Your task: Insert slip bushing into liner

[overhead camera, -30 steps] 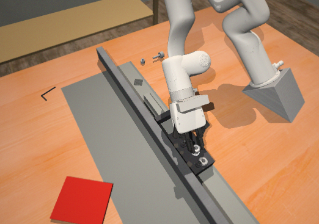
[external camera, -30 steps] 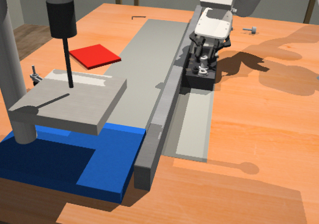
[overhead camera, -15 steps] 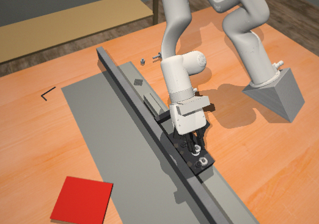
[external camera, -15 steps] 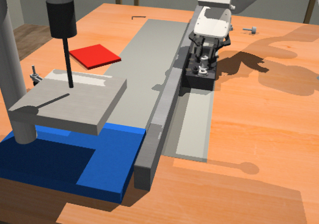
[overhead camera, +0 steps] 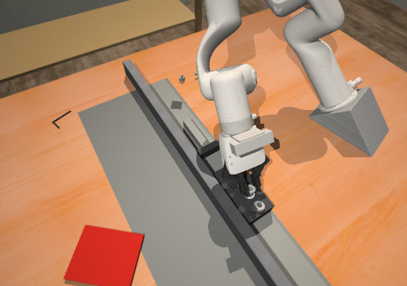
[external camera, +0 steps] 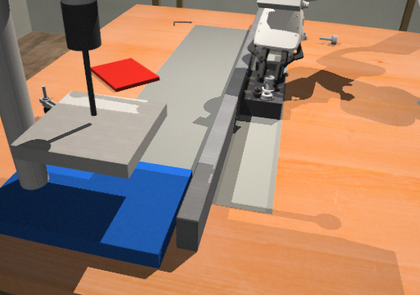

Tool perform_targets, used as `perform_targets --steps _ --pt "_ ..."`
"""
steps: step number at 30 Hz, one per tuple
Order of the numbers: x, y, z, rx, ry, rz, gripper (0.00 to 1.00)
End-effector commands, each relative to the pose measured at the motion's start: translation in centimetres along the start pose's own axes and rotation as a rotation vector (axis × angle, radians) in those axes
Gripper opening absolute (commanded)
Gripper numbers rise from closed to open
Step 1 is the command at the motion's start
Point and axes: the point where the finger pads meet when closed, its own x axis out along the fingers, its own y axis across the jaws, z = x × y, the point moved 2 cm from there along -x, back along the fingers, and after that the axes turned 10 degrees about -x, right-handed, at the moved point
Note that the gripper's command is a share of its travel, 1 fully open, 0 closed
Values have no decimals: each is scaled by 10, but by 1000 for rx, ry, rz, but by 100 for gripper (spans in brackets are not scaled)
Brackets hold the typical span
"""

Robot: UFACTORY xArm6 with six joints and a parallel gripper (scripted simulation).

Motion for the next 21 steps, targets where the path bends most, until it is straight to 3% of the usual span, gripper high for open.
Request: perform_targets --steps 1,6,12,21 --pt "-1 0 -8 14 -167 22 26" --pt "-1 0 -8 14 -177 19 26" --pt "1 1 -12 19 -326 -9 26" --pt "2 2 -14 22 -419 -29 26"
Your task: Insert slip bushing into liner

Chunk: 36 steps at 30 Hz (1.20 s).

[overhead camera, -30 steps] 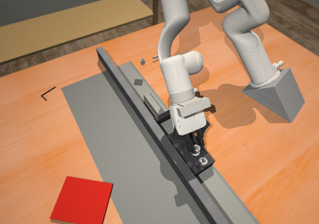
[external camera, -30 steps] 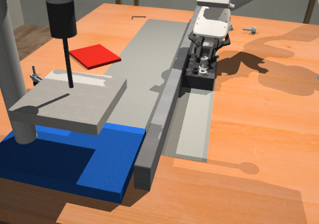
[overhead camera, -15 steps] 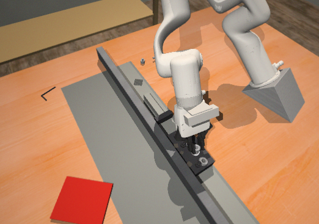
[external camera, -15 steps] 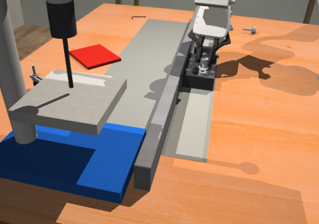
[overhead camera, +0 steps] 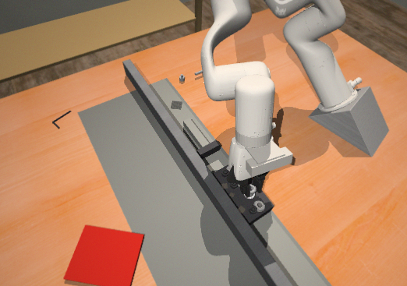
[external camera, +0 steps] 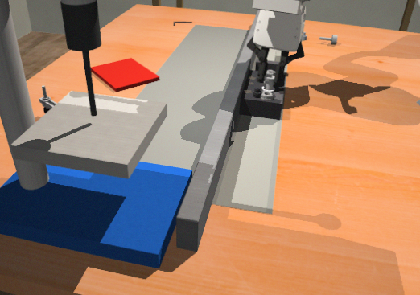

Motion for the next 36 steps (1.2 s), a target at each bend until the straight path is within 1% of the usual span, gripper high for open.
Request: perform_targets --steps 1,3,7,9,12,14,28,36 --pt "0 2 -4 2 -100 -18 26" --pt "0 2 -5 3 -144 -25 26" --pt "0 2 -6 3 -164 -29 26" --pt "0 3 -7 3 -207 -37 26" --pt "1 3 -10 4 -295 -53 26" --pt "0 3 -10 4 -321 -57 26" --pt "0 3 -10 4 -323 -58 26" --pt "2 3 -11 5 -346 -65 26"
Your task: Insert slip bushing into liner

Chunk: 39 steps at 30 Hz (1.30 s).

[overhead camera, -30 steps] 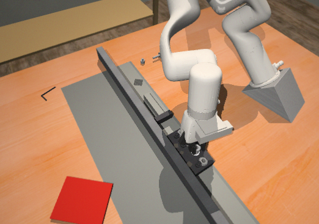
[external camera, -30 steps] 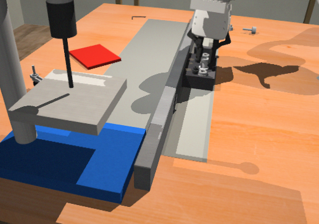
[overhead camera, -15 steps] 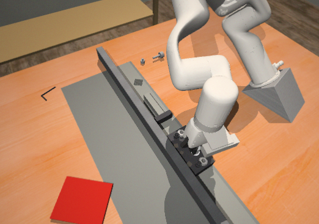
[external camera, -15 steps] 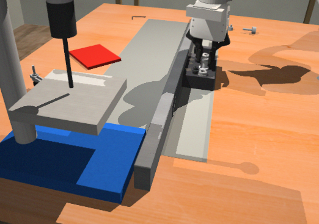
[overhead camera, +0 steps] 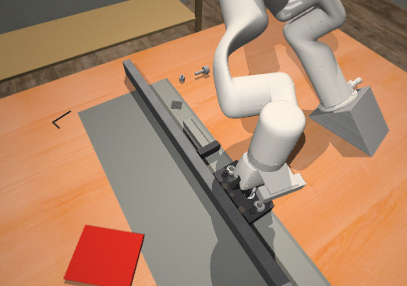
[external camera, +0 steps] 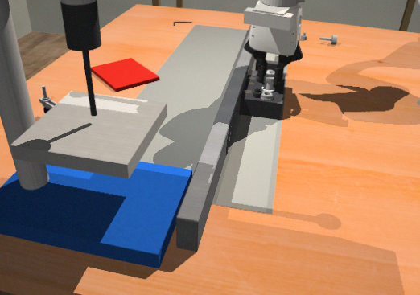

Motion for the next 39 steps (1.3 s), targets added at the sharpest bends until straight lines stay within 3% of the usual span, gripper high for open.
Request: perform_targets --steps 1,39 --pt "0 1 -1 1 -20 -5 26" --pt "8 2 -4 1 -37 -10 26"
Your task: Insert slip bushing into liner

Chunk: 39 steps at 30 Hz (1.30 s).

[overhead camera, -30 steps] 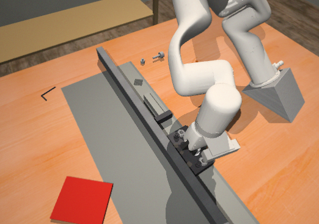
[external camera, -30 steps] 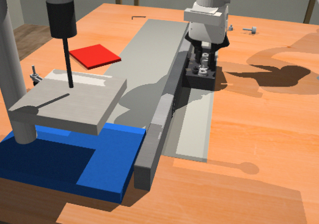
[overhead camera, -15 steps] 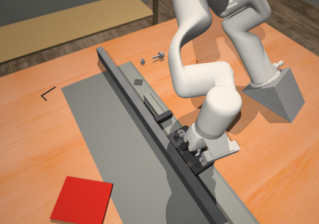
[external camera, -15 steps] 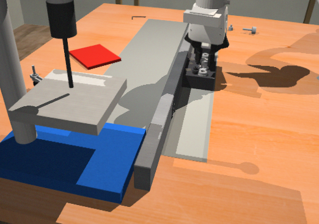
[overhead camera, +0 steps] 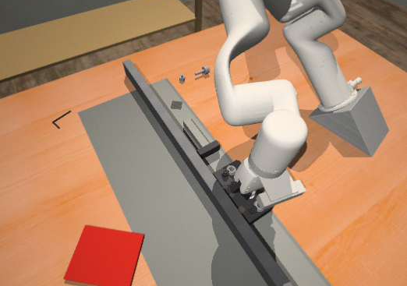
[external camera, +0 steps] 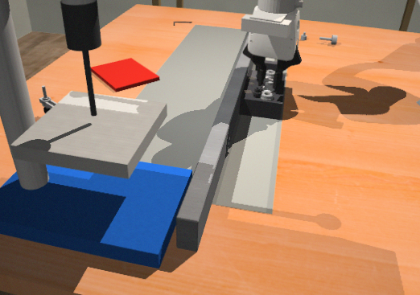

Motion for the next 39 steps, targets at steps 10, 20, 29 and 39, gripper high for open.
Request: perform_targets --steps 10,20,29,39 --pt "0 1 0 1 4 3 26" --pt "1 1 0 1 10 5 26" --pt "4 1 0 1 21 8 26" --pt "5 1 0 1 23 8 26"
